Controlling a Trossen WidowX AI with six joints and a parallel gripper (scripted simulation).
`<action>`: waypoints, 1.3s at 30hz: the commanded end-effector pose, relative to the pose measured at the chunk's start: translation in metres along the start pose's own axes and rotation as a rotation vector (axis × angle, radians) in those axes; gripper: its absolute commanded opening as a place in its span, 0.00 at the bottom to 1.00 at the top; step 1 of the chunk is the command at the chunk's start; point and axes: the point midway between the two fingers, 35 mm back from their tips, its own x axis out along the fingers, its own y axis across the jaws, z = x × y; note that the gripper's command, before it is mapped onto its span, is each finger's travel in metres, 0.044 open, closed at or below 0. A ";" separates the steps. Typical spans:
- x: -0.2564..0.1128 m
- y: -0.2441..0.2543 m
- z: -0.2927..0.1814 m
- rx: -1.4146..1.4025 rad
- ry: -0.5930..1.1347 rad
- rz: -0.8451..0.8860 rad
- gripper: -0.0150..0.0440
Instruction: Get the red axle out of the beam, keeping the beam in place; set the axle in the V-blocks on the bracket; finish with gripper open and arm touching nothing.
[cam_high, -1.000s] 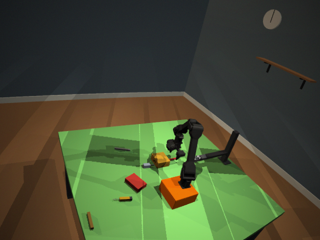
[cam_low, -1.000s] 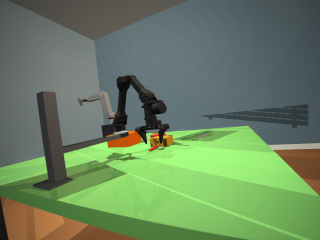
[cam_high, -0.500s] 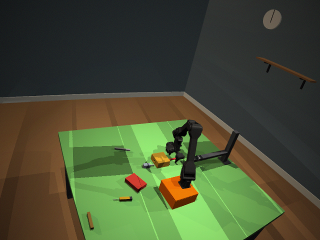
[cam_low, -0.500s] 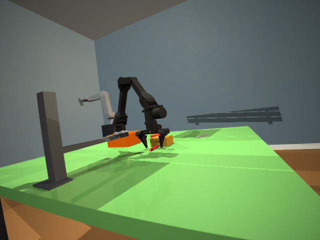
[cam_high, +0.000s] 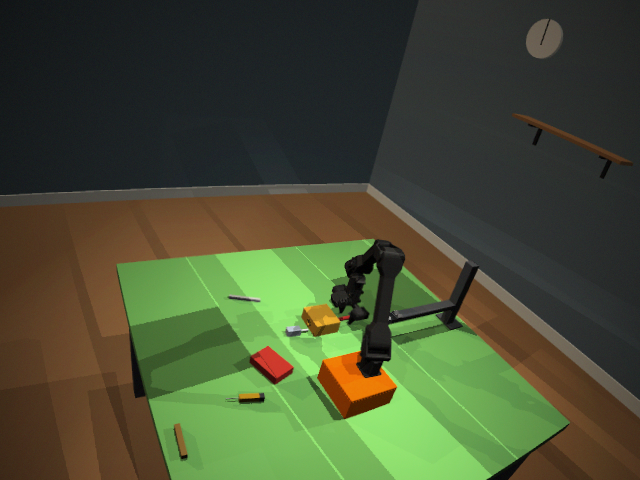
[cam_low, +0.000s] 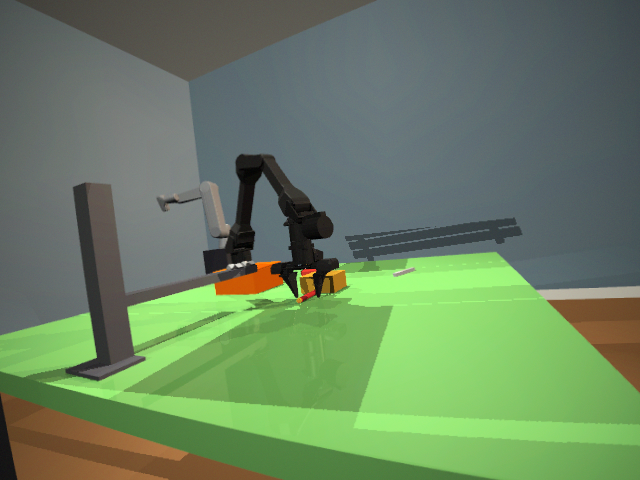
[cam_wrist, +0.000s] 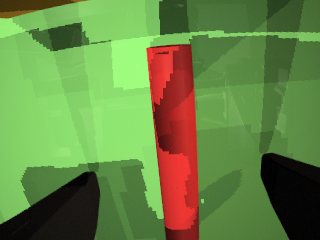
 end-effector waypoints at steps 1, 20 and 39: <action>0.000 0.000 0.000 0.000 0.000 0.000 0.64; -0.004 -0.001 0.000 0.000 0.000 0.000 0.25; -0.129 -0.007 -0.003 -0.005 -0.001 0.001 0.25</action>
